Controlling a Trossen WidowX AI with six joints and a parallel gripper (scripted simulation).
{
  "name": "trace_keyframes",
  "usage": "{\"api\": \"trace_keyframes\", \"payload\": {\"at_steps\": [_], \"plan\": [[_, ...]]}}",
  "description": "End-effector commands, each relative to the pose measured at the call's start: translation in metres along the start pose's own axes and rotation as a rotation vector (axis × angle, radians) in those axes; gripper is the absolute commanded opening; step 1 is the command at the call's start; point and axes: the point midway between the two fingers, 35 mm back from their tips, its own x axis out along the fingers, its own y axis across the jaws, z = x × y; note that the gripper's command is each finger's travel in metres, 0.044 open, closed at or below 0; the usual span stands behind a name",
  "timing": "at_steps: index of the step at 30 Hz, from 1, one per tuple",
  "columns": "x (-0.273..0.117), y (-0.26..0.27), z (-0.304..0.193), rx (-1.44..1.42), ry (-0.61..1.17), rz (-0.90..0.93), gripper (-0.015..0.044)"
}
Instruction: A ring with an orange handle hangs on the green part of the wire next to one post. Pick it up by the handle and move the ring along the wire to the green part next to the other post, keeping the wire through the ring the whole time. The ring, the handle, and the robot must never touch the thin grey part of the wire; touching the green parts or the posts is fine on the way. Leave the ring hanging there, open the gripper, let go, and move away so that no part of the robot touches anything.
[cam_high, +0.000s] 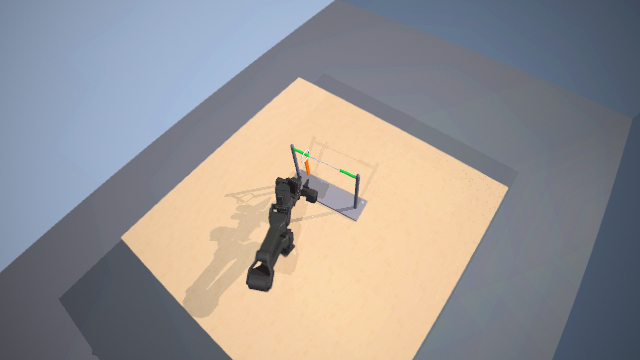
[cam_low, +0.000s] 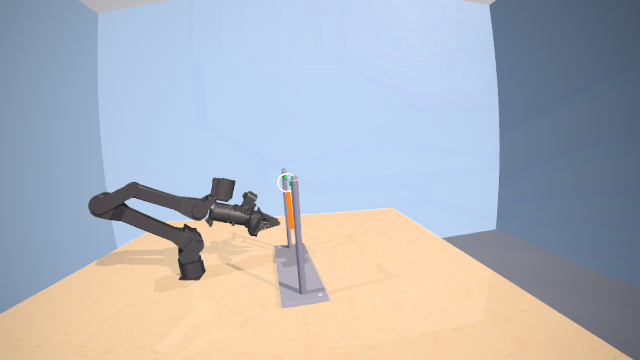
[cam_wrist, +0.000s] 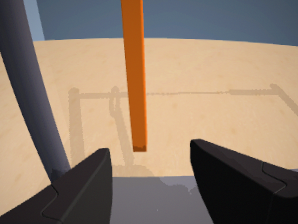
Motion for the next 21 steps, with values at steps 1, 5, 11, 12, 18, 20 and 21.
{"api": "trace_keyframes", "payload": {"at_steps": [1,5,11,12,18,20,21], "plan": [[0.0,-0.001,0.0,0.003,0.001,-0.004,0.016],[0.0,-0.001,0.0,0.003,0.001,-0.004,0.016],[-0.008,0.001,0.001,0.0,0.0,0.0,0.0239],[-0.014,0.002,0.002,0.001,0.001,0.0,0.0265],[-0.047,0.0,0.0,0.0,0.003,0.0,0.0423],[-0.051,-0.001,-0.001,0.0,0.003,0.0,0.044],[-0.051,-0.001,-0.001,0.0,0.003,0.0,0.044]]}}
